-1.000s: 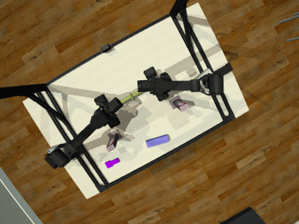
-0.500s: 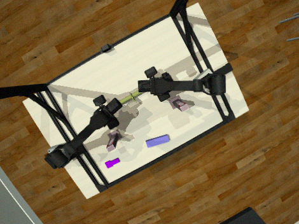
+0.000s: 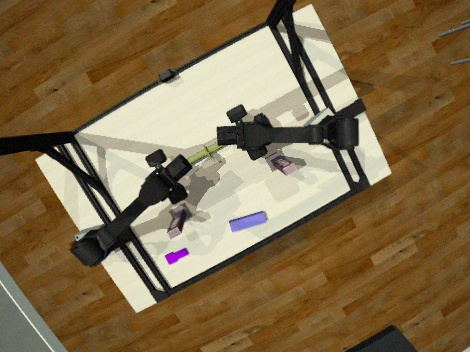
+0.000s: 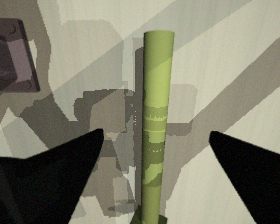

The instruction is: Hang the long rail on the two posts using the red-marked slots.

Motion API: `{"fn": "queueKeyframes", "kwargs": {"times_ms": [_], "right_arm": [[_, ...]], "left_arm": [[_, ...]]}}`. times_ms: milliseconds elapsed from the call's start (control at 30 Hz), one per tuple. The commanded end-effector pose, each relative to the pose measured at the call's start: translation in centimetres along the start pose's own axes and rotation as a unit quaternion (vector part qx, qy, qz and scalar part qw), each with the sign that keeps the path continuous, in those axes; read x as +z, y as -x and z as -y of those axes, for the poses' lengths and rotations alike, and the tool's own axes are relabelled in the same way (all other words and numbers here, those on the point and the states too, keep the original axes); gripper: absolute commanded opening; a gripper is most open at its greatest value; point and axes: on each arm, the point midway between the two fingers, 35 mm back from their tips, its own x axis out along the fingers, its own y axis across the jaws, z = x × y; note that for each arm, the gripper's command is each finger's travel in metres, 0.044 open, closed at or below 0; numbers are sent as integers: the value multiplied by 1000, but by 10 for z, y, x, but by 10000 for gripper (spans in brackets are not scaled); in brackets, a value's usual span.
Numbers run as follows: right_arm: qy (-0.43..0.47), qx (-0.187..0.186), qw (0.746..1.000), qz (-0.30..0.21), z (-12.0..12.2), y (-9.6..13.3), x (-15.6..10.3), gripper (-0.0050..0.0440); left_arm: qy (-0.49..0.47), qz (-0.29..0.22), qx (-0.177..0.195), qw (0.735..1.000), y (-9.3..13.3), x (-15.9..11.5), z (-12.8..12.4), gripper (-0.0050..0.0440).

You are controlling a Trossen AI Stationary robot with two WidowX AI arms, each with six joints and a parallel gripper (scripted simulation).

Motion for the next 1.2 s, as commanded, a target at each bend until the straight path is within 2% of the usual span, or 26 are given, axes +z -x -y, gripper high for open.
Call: {"fn": "queueKeyframes", "kwargs": {"times_ms": [0, 767, 1167], "right_arm": [[0, 0, 1000, -1, 0, 1, 0, 440], [0, 0, 1000, -1, 0, 1, 0, 440], [0, 0, 1000, -1, 0, -18, 0, 440]], "left_arm": [[0, -1, 0, 1000, 1, 0, 0, 440], [0, -1, 0, 1000, 0, 0, 0, 440], [0, -1, 0, 1000, -18, 0, 0, 440]]}}
